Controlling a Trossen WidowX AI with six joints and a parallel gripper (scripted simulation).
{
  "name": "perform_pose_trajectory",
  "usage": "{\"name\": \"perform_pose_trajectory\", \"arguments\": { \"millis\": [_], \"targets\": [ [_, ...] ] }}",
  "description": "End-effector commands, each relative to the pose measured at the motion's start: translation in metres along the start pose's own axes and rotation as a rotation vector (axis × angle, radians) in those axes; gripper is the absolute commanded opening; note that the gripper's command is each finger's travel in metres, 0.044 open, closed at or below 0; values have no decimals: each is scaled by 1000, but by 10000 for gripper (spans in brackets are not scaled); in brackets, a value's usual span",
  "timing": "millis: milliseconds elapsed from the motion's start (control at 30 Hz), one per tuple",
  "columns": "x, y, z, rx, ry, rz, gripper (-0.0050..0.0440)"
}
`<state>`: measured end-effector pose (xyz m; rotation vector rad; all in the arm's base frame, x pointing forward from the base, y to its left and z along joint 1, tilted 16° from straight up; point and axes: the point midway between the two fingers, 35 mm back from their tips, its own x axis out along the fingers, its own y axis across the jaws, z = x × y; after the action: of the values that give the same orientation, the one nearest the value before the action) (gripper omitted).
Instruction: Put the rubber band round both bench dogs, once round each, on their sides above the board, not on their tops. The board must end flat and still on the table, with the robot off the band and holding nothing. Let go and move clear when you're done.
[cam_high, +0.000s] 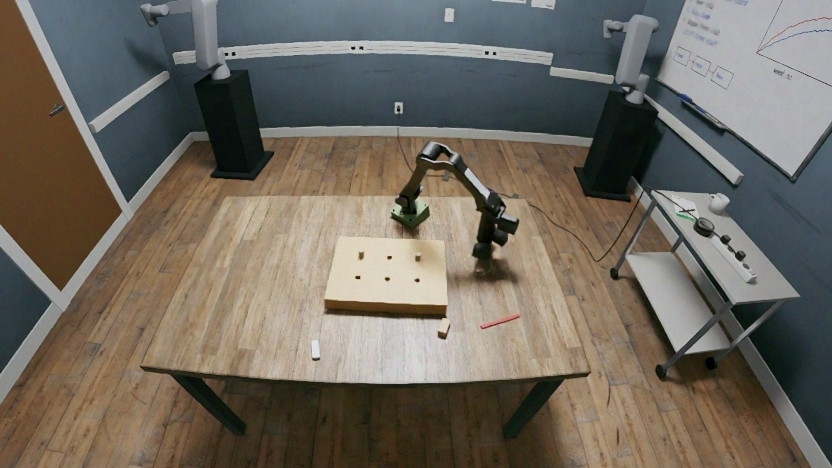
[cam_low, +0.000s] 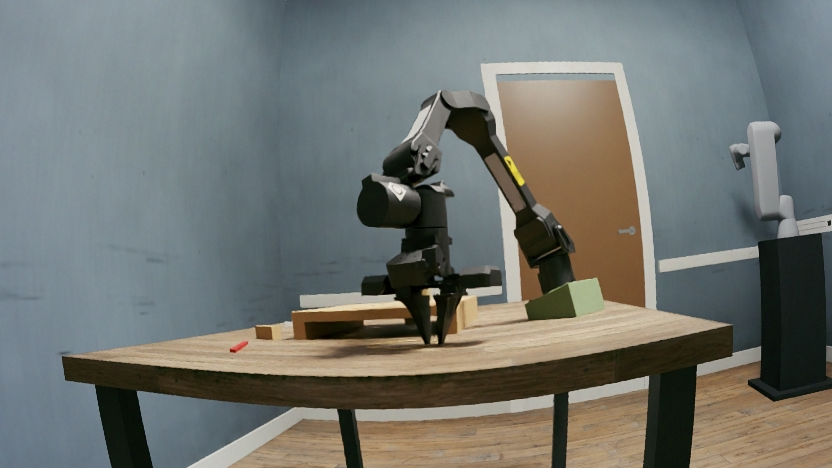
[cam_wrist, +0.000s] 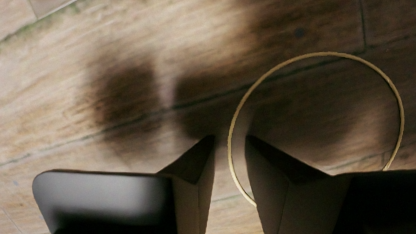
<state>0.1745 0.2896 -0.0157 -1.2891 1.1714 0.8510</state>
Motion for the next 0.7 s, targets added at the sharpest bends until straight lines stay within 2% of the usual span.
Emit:
{"name": "perform_pose_trajectory", "arguments": {
  "millis": [0,633,667],
  "targets": [
    [16,0,-2,3,18,4,80],
    [16,0,-2,4,18,4,80],
    [9,-2,3,10,-3,-1,80]
  ]
}}
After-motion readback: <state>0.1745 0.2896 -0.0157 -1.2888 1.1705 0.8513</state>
